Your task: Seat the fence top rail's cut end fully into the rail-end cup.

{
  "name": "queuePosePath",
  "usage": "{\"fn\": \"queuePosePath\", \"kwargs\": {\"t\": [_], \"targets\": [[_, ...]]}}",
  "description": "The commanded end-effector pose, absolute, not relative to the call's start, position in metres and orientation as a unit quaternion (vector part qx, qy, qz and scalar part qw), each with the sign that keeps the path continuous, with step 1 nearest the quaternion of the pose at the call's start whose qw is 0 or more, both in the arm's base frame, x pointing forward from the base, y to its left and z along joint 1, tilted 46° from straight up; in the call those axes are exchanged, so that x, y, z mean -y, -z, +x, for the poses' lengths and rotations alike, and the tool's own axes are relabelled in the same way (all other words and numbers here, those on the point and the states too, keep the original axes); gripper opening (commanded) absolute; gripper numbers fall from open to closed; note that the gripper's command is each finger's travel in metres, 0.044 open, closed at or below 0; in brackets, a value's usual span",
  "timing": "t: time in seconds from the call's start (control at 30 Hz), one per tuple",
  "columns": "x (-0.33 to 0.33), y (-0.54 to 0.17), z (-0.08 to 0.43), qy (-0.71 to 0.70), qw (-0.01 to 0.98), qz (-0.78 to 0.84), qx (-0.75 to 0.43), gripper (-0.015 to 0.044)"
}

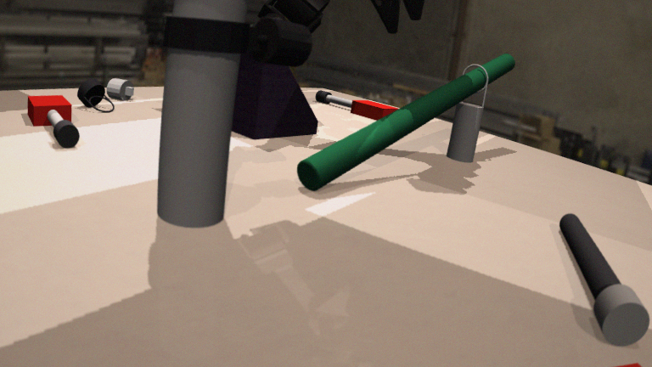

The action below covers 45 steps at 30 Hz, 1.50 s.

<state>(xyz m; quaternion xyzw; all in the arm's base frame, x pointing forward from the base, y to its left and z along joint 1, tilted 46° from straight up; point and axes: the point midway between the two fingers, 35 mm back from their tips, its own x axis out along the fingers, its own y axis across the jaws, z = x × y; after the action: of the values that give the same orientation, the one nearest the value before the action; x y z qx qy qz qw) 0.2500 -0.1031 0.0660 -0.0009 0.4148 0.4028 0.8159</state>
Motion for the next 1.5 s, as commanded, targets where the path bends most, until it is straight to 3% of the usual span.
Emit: {"fn": "queuePosePath", "kwargs": {"t": [0.0,1.47], "targets": [[0.067,-0.039,0.257,-0.592,0.712,-0.230,-0.300,0.0440],[0.014,0.013,0.266,-0.608,0.698,-0.251,-0.283,0.0440]]}}
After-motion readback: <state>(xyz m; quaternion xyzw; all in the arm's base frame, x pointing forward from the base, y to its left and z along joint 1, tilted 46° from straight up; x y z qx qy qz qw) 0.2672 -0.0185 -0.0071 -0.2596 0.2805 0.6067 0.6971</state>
